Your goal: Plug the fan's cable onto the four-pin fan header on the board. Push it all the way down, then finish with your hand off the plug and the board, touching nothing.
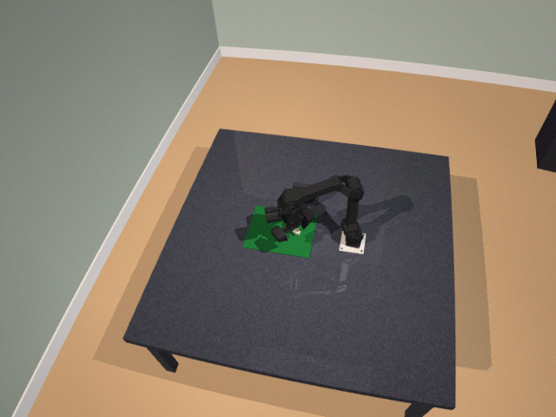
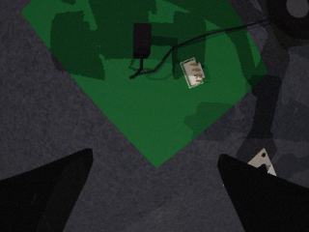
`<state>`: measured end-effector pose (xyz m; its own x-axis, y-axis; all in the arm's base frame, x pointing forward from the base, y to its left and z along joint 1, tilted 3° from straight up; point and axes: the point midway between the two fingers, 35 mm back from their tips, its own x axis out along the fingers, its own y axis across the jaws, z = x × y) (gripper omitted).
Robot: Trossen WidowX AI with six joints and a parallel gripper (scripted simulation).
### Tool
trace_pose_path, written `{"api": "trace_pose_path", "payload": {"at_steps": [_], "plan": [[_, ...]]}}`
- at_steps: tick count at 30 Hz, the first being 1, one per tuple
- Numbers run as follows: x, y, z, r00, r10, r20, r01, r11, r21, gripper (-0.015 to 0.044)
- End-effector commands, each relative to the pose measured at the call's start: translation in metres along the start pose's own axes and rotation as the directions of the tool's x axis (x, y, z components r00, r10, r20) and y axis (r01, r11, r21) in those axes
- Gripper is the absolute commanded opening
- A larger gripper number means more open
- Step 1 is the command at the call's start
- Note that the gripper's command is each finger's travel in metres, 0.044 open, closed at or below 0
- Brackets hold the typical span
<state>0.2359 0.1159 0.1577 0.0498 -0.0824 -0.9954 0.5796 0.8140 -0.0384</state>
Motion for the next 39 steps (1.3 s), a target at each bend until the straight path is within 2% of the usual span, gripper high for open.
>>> {"api": "trace_pose_path", "payload": {"at_steps": [1, 3, 4, 8, 11, 14, 19, 24, 27, 33, 39], "plan": [[-0.012, 0.004, 0.003, 0.996, 0.081, -0.037, -0.082, 0.996, -0.037, 0.044], [-0.016, 0.005, 0.004, 0.993, 0.105, -0.048, -0.108, 0.993, -0.049, 0.044], [-0.008, 0.002, 0.002, 0.998, 0.053, -0.027, -0.053, 0.998, -0.025, 0.044], [-0.008, 0.003, 0.003, 0.998, 0.053, -0.027, -0.054, 0.998, -0.04, 0.044], [-0.011, 0.004, 0.009, 0.998, 0.056, -0.029, -0.061, 0.968, -0.245, 0.044], [-0.016, 0.006, 0.018, 0.998, 0.059, -0.031, -0.067, 0.867, -0.495, 0.044], [-0.022, 0.007, 0.032, 0.997, 0.065, -0.034, -0.065, 0.564, -0.823, 0.044], [-0.028, 0.008, 0.047, 0.997, 0.071, -0.037, -0.047, 0.15, -0.988, 0.044], [-0.031, 0.008, 0.056, 0.996, 0.075, -0.038, -0.032, -0.085, -0.996, 0.044], [-0.036, 0.008, 0.067, 0.996, 0.08, -0.039, -0.005, -0.381, -0.924, 0.044], [-0.041, 0.007, 0.078, 0.996, 0.086, -0.039, 0.025, -0.641, -0.767, 0.044]]}}
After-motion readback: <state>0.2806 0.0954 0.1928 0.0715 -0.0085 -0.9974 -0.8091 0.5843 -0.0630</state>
